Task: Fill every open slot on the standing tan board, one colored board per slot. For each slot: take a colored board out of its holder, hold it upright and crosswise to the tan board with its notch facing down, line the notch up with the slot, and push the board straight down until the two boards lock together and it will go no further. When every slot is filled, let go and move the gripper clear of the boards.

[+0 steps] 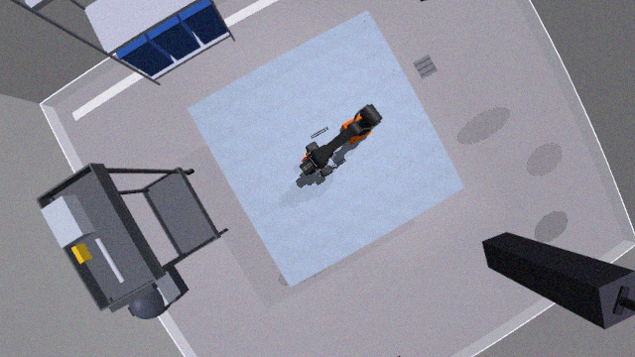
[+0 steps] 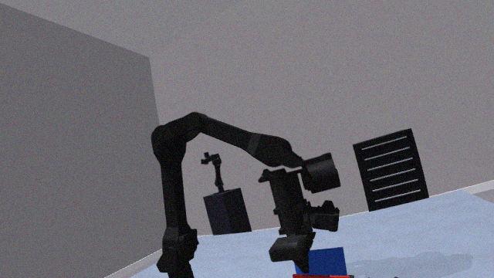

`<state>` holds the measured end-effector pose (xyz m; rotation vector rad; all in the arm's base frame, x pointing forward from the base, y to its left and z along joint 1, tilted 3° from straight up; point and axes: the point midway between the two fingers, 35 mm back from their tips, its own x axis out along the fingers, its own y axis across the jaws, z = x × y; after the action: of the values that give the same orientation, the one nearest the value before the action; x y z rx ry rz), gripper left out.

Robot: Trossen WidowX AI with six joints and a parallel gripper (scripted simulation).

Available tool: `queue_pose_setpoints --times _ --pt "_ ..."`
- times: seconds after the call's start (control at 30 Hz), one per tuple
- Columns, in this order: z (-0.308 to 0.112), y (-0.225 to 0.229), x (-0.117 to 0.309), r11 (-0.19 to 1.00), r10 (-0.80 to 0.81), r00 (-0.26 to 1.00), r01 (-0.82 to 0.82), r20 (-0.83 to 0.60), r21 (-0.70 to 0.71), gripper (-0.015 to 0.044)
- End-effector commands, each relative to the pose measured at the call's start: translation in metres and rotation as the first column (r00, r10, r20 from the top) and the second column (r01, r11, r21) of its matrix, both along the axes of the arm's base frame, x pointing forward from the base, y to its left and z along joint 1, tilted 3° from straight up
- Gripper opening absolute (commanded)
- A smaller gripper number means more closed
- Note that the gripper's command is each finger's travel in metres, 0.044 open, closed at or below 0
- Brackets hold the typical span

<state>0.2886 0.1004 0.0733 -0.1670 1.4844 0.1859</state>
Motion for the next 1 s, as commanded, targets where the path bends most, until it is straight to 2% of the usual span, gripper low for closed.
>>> queue_pose_setpoints --times 0.0,0.97 --pt "-0.003 0.000 -0.001 1.000 0.004 1.000 -0.004 -0.004 0.003 0.0000" --pt "-0.021 0.001 0.000 1.000 0.004 1.000 -0.004 -0.004 0.003 0.0000"
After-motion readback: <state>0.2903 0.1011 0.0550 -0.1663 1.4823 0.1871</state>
